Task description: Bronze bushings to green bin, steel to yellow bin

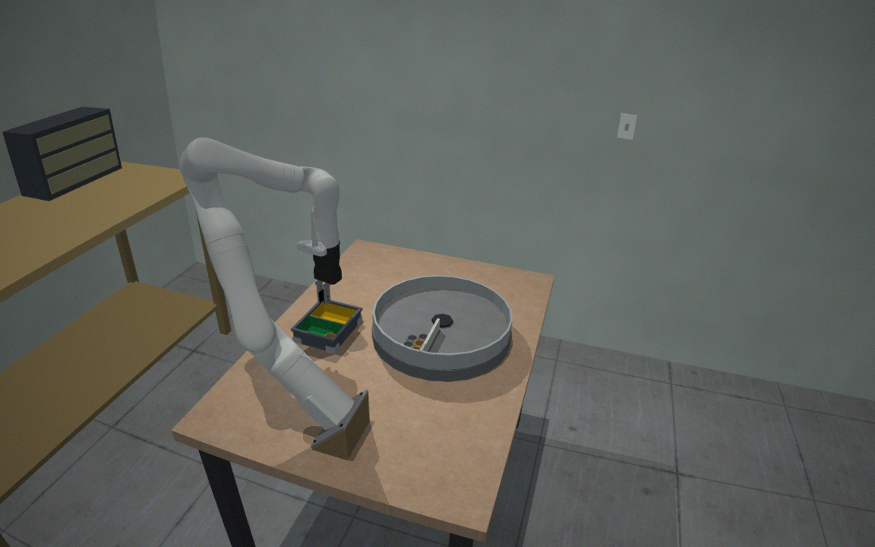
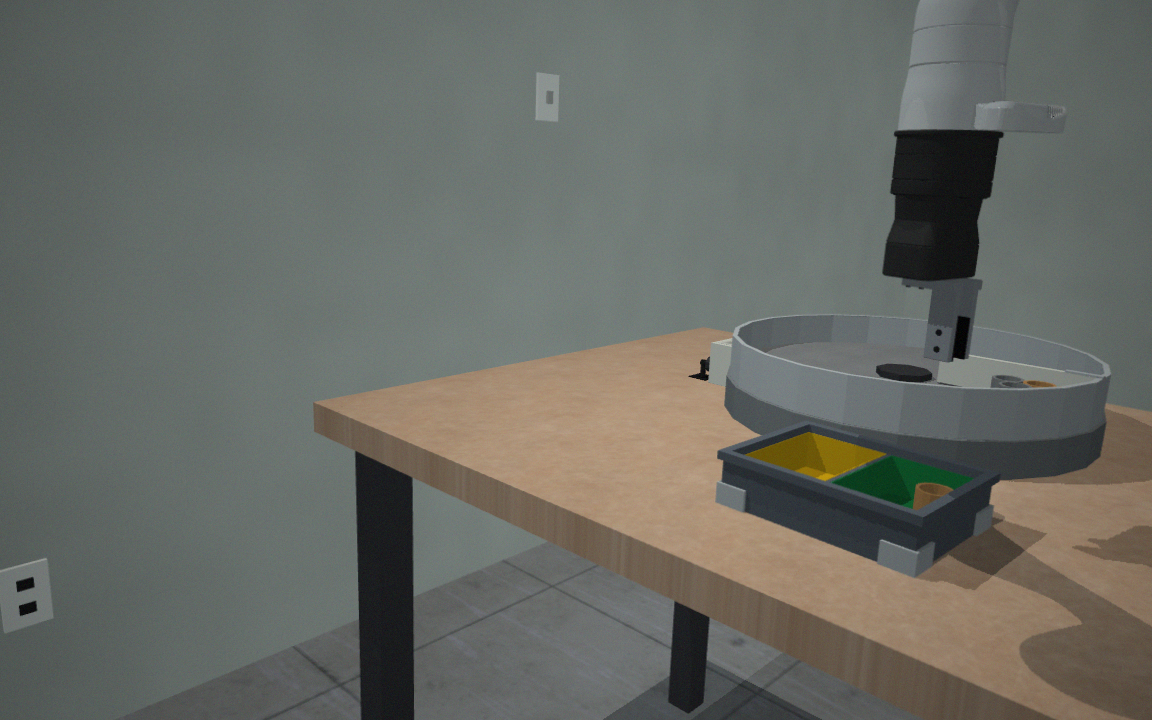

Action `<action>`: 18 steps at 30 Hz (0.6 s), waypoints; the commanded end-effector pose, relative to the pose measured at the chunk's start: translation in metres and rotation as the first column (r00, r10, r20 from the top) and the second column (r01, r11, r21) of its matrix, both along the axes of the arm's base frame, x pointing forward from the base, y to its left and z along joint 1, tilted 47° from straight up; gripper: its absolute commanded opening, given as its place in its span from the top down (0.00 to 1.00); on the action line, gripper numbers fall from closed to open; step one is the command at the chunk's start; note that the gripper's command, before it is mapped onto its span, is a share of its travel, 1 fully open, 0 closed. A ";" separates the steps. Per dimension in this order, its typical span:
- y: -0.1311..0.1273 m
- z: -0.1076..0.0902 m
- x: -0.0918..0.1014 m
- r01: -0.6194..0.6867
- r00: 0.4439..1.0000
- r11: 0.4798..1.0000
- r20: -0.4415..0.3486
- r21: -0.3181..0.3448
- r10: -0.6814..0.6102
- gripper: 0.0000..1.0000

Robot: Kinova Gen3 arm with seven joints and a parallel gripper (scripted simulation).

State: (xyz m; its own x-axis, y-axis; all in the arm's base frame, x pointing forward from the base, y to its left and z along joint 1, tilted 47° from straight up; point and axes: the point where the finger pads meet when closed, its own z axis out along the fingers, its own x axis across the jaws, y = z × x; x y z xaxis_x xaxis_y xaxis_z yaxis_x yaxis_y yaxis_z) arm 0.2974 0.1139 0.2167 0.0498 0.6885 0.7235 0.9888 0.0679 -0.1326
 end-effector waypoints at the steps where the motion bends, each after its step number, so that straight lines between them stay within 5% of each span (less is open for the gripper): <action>1: 0.000 0.000 0.000 0.001 1.000 1.000 0.001 0.000 -0.001 0.58; 7: 0.000 0.000 0.000 0.001 1.000 1.000 0.001 0.000 -0.001 0.58; 12: -0.030 -0.040 0.010 -0.005 1.000 1.000 0.007 0.001 0.005 0.60; 15: -0.030 -0.040 0.010 -0.005 1.000 1.000 0.007 0.001 0.005 0.60; 18: -0.049 -0.064 0.016 -0.008 1.000 1.000 0.011 0.001 0.008 0.60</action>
State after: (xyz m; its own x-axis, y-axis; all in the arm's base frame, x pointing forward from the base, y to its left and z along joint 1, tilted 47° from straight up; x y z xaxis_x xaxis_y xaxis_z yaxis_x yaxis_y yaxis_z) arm 0.3104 0.0746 0.1688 0.0122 0.6981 0.7159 0.9911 0.0863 -0.1011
